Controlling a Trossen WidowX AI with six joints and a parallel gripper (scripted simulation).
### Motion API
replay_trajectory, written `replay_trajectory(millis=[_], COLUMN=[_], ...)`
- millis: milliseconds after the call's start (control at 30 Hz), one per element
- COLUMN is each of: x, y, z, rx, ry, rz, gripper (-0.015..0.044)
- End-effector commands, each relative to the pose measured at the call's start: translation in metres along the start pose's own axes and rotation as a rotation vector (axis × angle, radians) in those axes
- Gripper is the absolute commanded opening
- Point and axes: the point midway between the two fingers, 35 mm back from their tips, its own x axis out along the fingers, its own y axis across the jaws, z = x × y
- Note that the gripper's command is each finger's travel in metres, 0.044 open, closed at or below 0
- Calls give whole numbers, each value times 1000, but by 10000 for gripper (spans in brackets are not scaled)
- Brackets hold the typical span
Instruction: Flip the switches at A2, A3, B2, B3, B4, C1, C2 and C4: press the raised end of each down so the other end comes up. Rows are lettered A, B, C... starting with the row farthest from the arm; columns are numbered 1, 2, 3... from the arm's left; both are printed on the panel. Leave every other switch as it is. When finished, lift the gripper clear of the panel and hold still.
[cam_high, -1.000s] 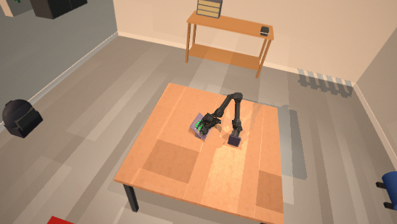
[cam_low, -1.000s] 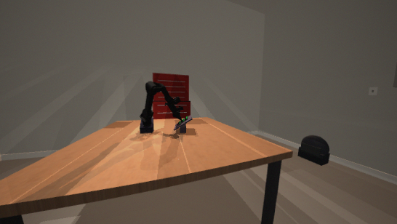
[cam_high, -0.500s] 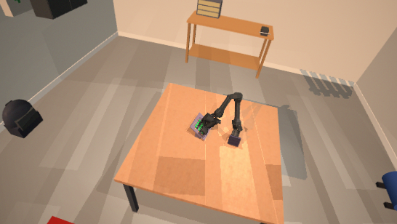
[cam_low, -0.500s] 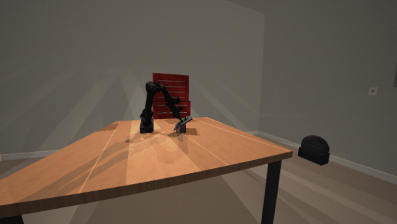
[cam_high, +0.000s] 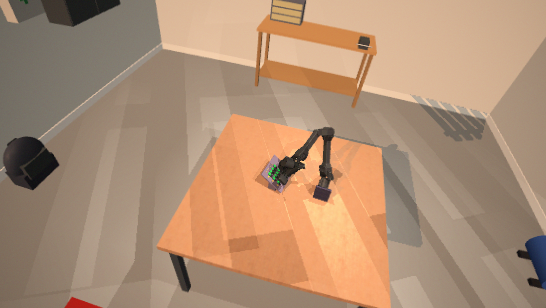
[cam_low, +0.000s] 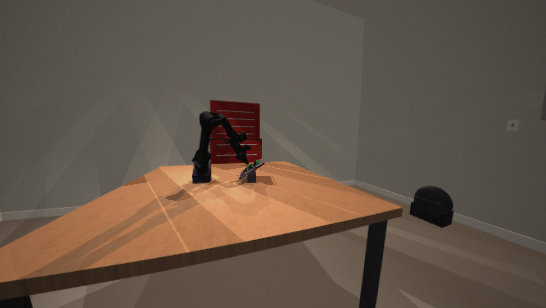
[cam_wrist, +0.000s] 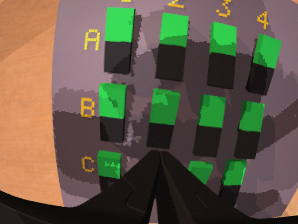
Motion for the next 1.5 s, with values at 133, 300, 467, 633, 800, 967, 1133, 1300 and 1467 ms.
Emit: replay_trajectory(millis=[133,300,467,633,800,967,1133,1300,1467], x=[-49,-49,-48,-35,-13,-10,-3,3,10], y=[0,-2,-28,-27,-28,-28,-28,-28,-28], z=[4,4,4,4,3,3,3,3,3], rx=[4,3,3,3,3,3,3,3,3], ry=[6,6,6,-3,-21,-21,-22,-22,-22], rz=[8,8,7,9,5,5,4,4,4], gripper=[0,0,0,0,0,0,0,0,0])
